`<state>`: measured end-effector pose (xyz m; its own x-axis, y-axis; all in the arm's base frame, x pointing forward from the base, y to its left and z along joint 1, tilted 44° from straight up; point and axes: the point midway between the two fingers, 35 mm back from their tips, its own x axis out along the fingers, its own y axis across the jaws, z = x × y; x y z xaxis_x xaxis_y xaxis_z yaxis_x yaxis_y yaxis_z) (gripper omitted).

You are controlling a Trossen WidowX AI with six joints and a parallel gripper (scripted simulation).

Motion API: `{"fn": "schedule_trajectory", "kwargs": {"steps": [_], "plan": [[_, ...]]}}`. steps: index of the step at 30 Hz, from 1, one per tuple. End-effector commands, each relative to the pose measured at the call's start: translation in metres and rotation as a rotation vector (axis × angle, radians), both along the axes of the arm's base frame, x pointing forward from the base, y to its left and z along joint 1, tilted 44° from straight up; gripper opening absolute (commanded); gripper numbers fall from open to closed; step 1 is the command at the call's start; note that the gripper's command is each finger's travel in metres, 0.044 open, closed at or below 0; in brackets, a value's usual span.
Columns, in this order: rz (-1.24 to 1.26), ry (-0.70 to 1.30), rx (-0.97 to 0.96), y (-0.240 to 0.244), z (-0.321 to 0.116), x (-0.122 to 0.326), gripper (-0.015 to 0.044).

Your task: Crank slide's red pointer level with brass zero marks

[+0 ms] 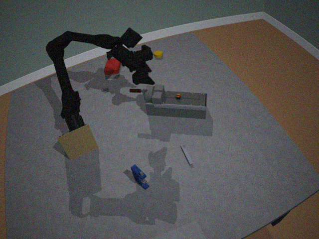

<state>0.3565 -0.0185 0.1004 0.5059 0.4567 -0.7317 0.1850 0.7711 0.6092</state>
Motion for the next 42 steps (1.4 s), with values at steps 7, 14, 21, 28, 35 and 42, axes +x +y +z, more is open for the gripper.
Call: {"fn": "schedule_trajectory", "kwargs": {"steps": [7, 14, 21, 28, 35, 42], "plan": [[0.177, -0.145, 0.024, -0.026, -0.025, 0.029, 0.044], [0.256, -0.245, 0.033, -0.044, -0.041, 0.041, 0.044], [0.257, -0.244, 0.033, -0.019, -0.067, 0.039, 0.044], [0.256, -0.245, 0.035, -0.007, -0.08, 0.036, 0.044], [0.256, -0.245, 0.035, -0.007, -0.08, 0.036, 0.044], [0.256, -0.245, 0.035, -0.007, -0.08, 0.036, 0.044]]}}
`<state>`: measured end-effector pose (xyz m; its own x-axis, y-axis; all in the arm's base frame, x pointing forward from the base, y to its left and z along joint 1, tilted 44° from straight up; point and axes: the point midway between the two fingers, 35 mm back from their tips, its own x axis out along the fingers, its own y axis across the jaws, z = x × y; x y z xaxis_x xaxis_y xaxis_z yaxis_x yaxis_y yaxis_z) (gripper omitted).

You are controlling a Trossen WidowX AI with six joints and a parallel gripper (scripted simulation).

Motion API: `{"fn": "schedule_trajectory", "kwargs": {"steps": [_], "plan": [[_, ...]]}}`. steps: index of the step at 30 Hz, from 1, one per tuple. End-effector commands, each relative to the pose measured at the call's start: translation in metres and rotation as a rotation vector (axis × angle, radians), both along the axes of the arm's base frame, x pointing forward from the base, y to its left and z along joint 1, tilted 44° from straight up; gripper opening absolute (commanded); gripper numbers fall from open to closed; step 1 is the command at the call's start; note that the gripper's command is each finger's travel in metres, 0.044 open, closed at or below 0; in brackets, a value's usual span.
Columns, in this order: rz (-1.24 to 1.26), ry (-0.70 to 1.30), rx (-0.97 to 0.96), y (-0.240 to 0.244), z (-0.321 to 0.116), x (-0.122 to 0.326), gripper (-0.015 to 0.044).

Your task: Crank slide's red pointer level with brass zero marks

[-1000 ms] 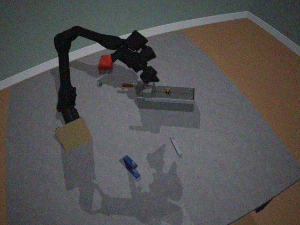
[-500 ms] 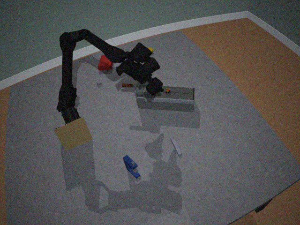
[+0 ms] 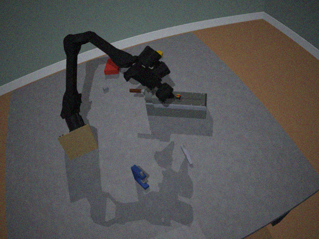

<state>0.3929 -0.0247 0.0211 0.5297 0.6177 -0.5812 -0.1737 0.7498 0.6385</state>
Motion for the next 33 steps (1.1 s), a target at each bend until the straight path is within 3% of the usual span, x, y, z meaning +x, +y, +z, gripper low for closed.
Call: {"fn": "schedule_trajectory", "kwargs": {"steps": [1, 12, 33], "plan": [[-0.005, 0.004, -0.001, -0.001, 0.0, 0.0, 0.044], [-0.002, 0.004, -0.002, -0.036, 0.038, 0.004, 0.044], [-0.356, 0.297, -0.035, 0.016, 0.092, -0.053, 0.044]]}}
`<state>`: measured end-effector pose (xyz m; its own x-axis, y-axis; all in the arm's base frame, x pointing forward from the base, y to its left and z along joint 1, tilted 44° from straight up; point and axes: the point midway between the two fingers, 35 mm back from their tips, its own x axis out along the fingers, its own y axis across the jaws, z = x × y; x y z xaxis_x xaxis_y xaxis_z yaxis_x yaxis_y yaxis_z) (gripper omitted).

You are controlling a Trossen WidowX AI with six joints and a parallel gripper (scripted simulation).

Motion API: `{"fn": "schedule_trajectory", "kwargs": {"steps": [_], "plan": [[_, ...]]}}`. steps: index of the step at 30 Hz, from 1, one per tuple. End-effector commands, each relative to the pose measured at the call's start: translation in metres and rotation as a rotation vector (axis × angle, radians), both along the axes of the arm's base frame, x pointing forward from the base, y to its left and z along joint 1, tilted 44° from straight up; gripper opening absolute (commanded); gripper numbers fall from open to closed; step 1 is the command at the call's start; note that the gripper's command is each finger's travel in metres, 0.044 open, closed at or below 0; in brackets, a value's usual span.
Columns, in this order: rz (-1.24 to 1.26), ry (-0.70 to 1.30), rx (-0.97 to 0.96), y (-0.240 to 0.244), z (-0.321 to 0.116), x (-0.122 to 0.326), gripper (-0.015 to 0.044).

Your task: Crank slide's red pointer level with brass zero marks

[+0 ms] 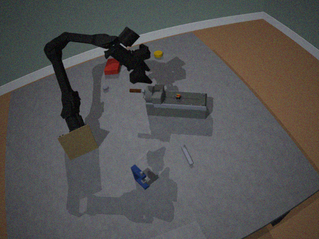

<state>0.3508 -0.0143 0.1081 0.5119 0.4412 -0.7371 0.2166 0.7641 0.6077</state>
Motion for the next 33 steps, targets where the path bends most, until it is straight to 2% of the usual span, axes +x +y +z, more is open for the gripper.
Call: {"fn": "schedule_trajectory", "kwargs": {"steps": [1, 12, 33], "plan": [[-0.083, 0.043, -0.007, 0.007, 0.007, -0.014, 0.044], [-0.31, 0.108, -0.011, 0.021, 0.023, -0.052, 0.044], [-0.314, 0.108, -0.009, 0.054, -0.011, -0.057, 0.044]]}}
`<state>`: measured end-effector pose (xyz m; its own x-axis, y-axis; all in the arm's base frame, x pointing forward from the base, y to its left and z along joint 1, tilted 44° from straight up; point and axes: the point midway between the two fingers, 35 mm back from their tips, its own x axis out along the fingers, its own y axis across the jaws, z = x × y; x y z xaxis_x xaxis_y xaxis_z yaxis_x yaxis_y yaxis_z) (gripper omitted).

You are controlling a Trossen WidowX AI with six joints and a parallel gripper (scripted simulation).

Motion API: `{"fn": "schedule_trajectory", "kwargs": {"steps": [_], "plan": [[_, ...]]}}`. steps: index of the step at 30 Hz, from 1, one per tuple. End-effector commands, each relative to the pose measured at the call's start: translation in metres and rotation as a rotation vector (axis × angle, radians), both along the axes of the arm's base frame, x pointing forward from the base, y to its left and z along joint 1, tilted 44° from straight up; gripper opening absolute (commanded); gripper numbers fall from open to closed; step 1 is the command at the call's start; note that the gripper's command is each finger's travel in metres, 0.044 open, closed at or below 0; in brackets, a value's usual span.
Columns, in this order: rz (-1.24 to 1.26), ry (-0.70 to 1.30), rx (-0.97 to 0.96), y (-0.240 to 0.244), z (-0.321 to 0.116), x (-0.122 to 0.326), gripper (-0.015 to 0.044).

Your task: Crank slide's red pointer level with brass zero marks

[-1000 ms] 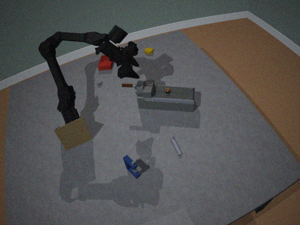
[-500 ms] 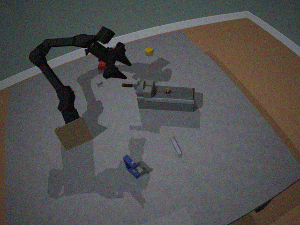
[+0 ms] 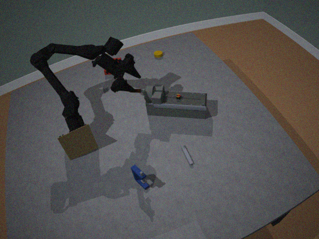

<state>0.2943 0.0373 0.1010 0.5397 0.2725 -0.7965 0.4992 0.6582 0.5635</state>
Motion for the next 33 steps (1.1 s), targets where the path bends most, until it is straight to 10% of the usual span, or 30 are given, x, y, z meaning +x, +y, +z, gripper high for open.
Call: {"fn": "schedule_trajectory", "kwargs": {"steps": [1, 33], "plan": [[-0.007, 0.002, -0.001, 0.003, -0.005, 0.0, 0.044], [-0.007, 0.002, 0.002, 0.04, -0.042, -0.006, 0.044]]}}
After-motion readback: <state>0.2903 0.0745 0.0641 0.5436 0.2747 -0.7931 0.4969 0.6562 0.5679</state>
